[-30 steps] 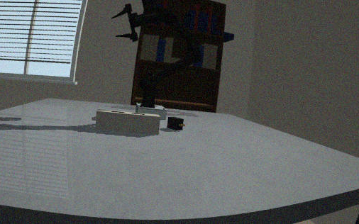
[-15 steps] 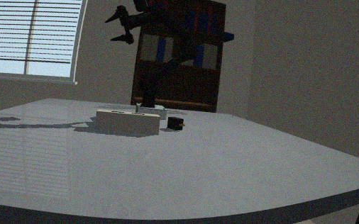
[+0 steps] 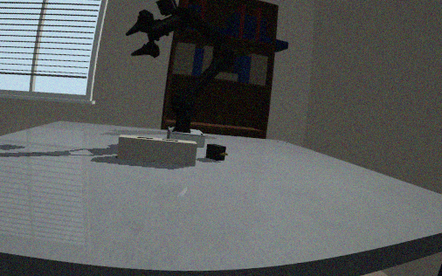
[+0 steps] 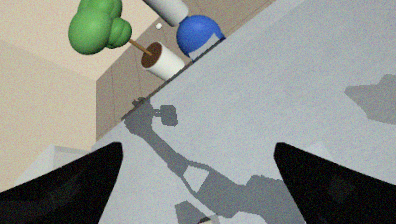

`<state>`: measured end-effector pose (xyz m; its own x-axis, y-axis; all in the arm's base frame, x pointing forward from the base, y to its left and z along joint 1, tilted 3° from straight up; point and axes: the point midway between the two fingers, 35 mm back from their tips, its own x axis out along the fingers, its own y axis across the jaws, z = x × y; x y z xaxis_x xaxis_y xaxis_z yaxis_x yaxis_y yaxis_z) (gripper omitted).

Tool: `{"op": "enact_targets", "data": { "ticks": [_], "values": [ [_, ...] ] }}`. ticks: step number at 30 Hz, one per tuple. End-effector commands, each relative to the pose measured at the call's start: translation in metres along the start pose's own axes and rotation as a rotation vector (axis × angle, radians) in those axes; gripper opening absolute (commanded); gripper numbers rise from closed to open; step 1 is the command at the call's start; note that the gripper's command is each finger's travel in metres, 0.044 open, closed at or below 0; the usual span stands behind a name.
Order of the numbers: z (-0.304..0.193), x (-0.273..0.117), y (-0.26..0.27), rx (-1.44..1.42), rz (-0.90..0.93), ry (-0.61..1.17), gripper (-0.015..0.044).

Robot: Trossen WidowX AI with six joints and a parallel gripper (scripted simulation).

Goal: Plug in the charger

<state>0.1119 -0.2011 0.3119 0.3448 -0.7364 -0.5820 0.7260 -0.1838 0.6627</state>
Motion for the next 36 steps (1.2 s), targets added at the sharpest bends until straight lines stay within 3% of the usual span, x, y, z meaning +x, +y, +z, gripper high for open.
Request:
{"op": "enact_targets", "data": {
  "ticks": [1,36],
  "values": [
    [-0.016,0.010,0.004,-0.095,-0.006,0.065,0.0440],
    [-0.143,0.036,0.017,-0.753,0.052,0.469,0.0440]
  ]
}}
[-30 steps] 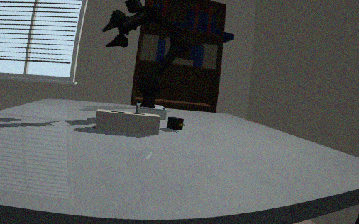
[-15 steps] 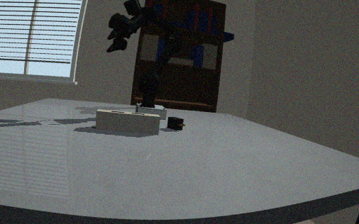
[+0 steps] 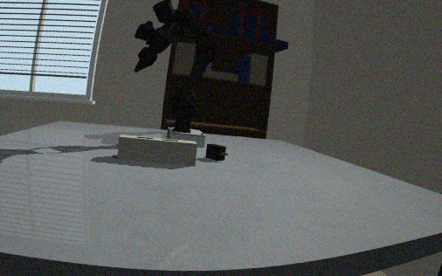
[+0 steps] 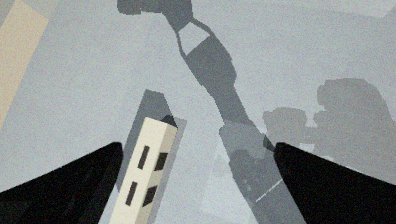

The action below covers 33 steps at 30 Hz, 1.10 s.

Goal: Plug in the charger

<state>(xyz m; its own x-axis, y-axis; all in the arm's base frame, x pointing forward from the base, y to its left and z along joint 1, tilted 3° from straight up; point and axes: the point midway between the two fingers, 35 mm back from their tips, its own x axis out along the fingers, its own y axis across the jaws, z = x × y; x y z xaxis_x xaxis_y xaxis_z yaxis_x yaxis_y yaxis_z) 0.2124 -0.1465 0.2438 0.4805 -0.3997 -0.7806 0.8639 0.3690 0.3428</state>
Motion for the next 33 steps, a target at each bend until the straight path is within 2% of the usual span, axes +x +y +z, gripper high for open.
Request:
{"op": "enact_targets", "data": {
  "ticks": [1,33],
  "values": [
    [-0.013,0.010,0.010,-0.108,0.008,0.057,0.0440],
    [-0.125,0.048,0.067,-0.887,0.109,0.373,0.0440]
  ]
}}
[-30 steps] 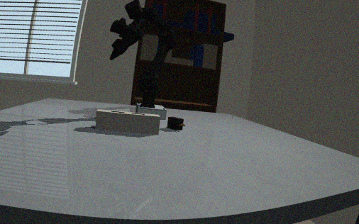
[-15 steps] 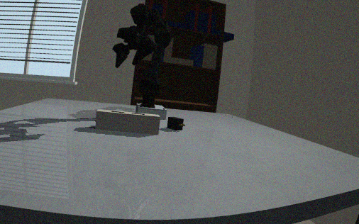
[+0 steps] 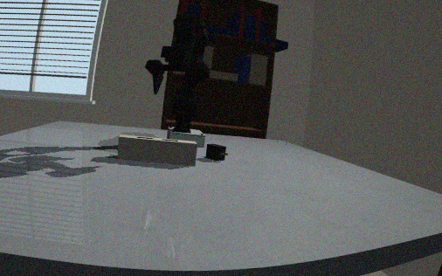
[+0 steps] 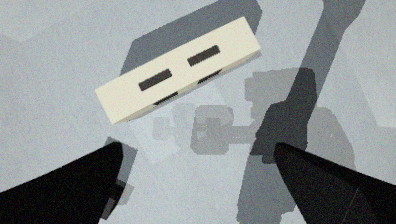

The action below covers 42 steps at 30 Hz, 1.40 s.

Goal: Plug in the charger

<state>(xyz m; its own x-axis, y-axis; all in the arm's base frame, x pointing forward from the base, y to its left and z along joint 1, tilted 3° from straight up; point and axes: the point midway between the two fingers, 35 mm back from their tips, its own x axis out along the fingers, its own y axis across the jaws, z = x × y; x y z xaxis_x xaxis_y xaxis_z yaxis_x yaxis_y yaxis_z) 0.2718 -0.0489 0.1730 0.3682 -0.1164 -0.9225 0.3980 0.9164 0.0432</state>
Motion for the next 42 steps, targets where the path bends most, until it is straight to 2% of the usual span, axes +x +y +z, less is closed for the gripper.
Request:
{"op": "enact_targets", "data": {
  "ticks": [1,42],
  "values": [
    [-0.007,0.009,0.016,-0.114,0.018,0.046,0.0440],
    [-0.112,0.062,0.126,-1.129,0.164,0.360,0.0440]
  ]
}}
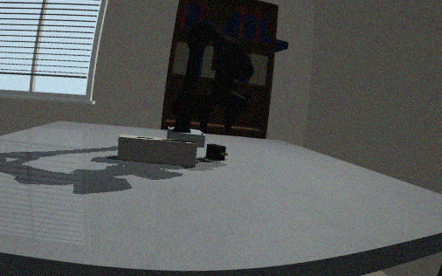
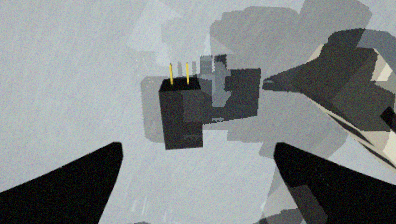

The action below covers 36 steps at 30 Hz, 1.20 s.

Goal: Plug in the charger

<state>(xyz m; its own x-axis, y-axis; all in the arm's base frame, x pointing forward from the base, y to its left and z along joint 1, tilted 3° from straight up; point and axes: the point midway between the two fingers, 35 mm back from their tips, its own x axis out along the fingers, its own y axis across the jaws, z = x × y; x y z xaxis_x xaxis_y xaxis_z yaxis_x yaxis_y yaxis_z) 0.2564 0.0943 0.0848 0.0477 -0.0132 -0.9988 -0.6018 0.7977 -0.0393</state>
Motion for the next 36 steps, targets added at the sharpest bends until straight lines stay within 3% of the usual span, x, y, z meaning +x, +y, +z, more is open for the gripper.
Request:
{"op": "enact_targets", "data": {
  "ticks": [1,36],
  "values": [
    [0.000,0.007,0.011,-0.079,0.016,0.028,0.0440],
    [0.002,0.048,0.011,-0.079,0.016,0.028,0.0440]
  ]
}}
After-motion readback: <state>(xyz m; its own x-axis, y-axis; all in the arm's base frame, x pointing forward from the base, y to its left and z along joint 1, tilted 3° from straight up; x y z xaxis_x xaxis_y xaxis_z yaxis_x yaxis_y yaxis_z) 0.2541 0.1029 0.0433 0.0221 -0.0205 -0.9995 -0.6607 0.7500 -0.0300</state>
